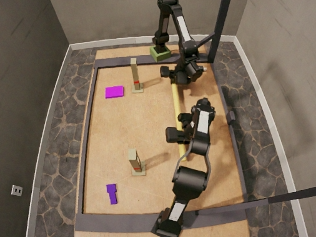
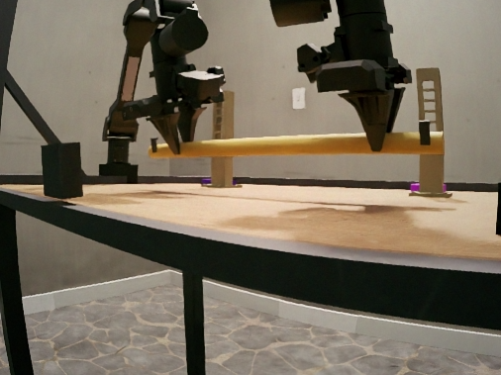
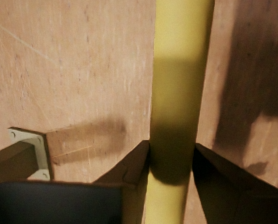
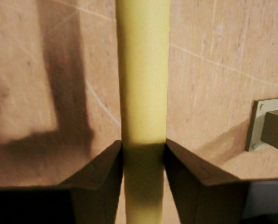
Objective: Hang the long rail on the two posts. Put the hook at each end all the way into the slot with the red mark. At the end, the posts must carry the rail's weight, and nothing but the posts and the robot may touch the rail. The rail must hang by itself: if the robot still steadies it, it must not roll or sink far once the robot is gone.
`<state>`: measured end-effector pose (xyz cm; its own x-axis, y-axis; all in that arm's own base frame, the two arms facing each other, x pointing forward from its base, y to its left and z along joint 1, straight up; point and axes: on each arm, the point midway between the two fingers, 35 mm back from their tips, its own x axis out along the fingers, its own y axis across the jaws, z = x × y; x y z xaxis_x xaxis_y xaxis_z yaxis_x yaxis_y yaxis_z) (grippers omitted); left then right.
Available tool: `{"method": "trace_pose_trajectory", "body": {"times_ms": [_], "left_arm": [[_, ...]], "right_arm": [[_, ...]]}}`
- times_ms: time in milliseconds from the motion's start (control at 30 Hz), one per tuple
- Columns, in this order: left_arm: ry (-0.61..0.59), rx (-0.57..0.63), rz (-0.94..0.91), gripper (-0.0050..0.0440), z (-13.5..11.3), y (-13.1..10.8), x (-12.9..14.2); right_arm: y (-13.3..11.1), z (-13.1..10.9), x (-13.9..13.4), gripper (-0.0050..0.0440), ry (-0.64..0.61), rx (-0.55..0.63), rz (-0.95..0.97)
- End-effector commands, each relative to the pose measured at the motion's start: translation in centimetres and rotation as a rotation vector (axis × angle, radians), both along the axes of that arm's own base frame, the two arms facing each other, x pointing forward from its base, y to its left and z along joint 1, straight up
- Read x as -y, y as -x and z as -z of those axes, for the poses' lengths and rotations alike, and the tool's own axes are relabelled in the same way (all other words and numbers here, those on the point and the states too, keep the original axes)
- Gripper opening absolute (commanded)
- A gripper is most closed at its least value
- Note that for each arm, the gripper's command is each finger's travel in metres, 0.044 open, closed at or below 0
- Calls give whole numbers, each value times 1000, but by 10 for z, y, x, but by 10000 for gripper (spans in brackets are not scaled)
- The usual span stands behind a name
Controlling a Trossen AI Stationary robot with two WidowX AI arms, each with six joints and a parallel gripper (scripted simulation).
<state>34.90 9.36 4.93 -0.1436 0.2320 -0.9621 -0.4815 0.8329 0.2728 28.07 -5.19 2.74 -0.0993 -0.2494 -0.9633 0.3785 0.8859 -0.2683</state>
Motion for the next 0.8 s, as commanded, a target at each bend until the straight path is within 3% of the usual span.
{"method": "trace_pose_trajectory", "body": {"times_ms": [0,300,767], "left_arm": [[-4,35,2,-50,-15,-3,2],[39,59,2,-50,-15,-2,0],[269,192,5,-50,-16,1,-6]], "right_arm": [[-3,-11,1,-50,3,27,-1],[-3,-11,2,-50,-42,46,-2],[0,-12,9,-50,-268,142,-7]]}}
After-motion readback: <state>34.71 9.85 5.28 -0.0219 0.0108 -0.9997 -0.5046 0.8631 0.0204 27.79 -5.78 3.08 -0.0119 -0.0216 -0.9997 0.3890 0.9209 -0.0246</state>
